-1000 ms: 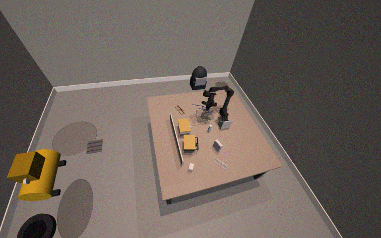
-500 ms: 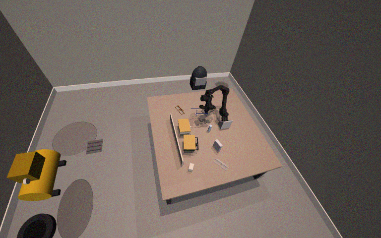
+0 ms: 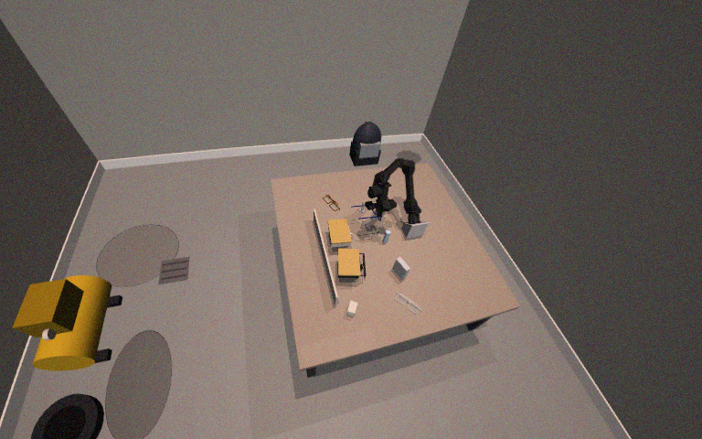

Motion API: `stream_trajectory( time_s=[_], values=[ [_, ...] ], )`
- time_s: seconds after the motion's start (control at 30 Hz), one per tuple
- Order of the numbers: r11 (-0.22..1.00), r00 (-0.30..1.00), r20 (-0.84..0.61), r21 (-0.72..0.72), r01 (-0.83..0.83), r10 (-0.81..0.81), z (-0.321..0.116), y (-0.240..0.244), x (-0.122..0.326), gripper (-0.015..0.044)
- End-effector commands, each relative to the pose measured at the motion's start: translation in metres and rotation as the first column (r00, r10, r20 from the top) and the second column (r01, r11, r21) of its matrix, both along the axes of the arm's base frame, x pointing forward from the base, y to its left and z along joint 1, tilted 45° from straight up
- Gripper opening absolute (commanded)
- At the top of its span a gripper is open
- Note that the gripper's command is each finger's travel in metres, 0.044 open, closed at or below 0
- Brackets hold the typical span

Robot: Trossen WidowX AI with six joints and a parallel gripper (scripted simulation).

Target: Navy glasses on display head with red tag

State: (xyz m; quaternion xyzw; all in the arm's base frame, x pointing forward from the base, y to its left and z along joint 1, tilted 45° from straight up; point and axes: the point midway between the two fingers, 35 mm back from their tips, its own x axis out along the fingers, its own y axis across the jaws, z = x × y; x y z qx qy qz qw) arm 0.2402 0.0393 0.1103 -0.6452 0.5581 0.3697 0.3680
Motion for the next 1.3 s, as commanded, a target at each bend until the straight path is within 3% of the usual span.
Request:
stream_trajectory(
  time_s=[0.0, 0.8, 1.27],
  values=[
    [0.999, 1.000, 0.001, -0.036, 0.029, -0.029, -0.010, 0.007, 0.005, 0.0000],
    [0.950, 0.990, 0.049, -0.277, 0.144, -0.135, -0.085, 0.044, 0.010, 0.0000],
    [0.939, 0.989, 0.063, -0.311, 0.147, -0.134, -0.097, 0.036, 0.009, 0.0000]
  ],
)
